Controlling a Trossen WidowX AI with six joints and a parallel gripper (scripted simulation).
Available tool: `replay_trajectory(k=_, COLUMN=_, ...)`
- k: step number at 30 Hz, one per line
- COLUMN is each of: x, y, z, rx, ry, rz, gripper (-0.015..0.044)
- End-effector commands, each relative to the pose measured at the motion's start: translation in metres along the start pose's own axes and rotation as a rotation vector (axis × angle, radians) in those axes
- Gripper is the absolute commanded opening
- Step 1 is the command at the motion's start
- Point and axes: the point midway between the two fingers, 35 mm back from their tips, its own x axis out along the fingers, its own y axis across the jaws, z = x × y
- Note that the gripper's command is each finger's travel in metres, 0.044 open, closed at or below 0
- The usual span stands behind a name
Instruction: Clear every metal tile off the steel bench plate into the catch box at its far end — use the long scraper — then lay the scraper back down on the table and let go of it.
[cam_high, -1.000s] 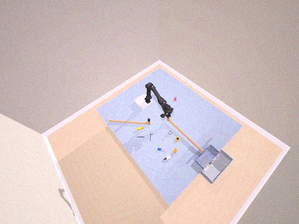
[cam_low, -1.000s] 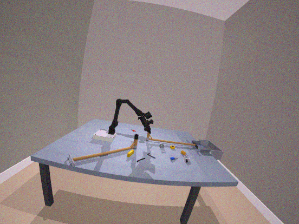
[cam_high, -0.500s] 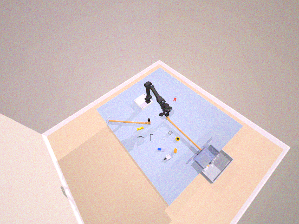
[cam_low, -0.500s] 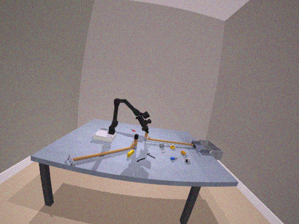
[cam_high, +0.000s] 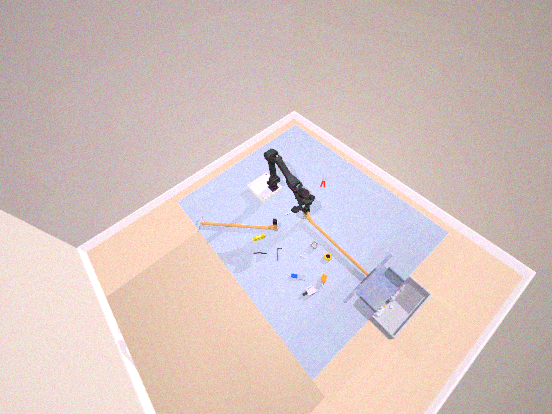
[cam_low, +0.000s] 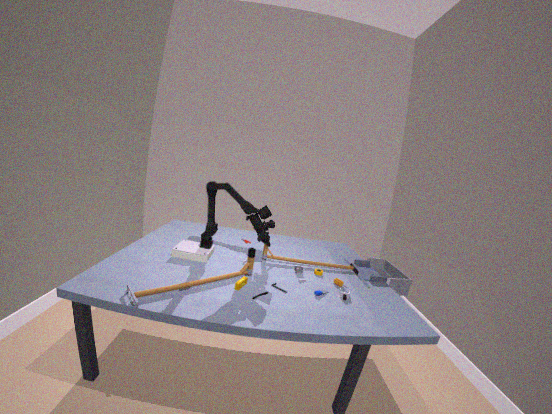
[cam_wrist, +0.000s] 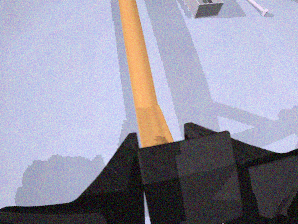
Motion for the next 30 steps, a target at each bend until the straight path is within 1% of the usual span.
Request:
replay_trajectory(k=1, x=-0.007, y=0.000, z=-0.001, rx=0.006, ry=-0.024, rz=-0.003, gripper=0.0000)
replay_trajectory(k=20, x=-0.018, y=-0.001, z=-0.029, rx=0.007, ry=-0.024, rz=-0.004, gripper=0.0000)
replay_trajectory(k=30, x=-0.016, y=-0.001, z=-0.030, rx=0.003, ry=-0.014, rz=-0.002, gripper=0.0000)
